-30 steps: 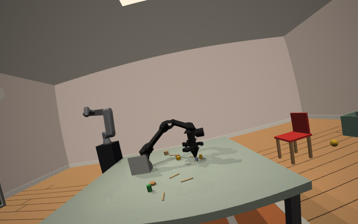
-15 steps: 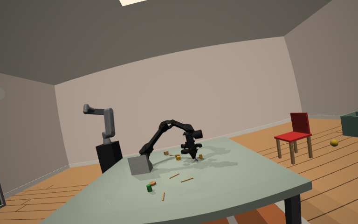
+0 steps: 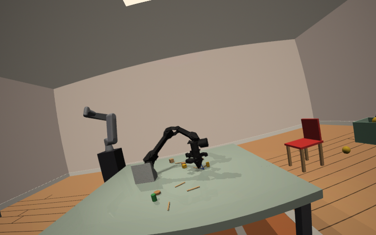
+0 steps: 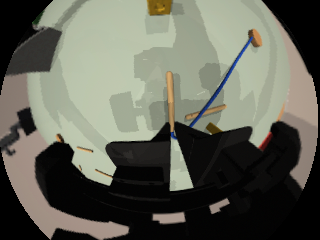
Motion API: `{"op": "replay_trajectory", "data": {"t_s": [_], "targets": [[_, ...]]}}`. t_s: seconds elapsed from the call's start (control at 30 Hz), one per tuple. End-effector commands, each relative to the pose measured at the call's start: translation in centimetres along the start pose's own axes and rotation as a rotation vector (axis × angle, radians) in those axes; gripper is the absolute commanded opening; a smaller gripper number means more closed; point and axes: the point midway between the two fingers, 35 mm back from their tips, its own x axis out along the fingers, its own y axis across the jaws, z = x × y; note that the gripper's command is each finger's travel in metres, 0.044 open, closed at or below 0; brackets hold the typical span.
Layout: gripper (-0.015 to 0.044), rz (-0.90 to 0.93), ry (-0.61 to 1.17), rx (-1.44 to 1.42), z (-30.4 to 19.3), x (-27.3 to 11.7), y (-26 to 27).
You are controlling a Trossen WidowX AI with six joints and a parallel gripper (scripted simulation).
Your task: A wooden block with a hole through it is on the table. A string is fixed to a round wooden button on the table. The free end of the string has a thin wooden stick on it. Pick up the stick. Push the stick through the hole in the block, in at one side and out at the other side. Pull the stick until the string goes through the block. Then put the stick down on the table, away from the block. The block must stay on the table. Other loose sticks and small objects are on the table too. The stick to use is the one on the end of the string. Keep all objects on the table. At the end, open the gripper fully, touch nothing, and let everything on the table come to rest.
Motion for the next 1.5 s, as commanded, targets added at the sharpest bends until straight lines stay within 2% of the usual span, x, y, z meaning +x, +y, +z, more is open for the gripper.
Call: {"op": "replay_trajectory", "data": {"t_s": [0.0,1.47], "targets": [[0.0,0.001,0.003,0.001,0.3,0.0,0.0],[0.0,0.001,0.003,0.003,6.1,-0.1,-0.4]]}}
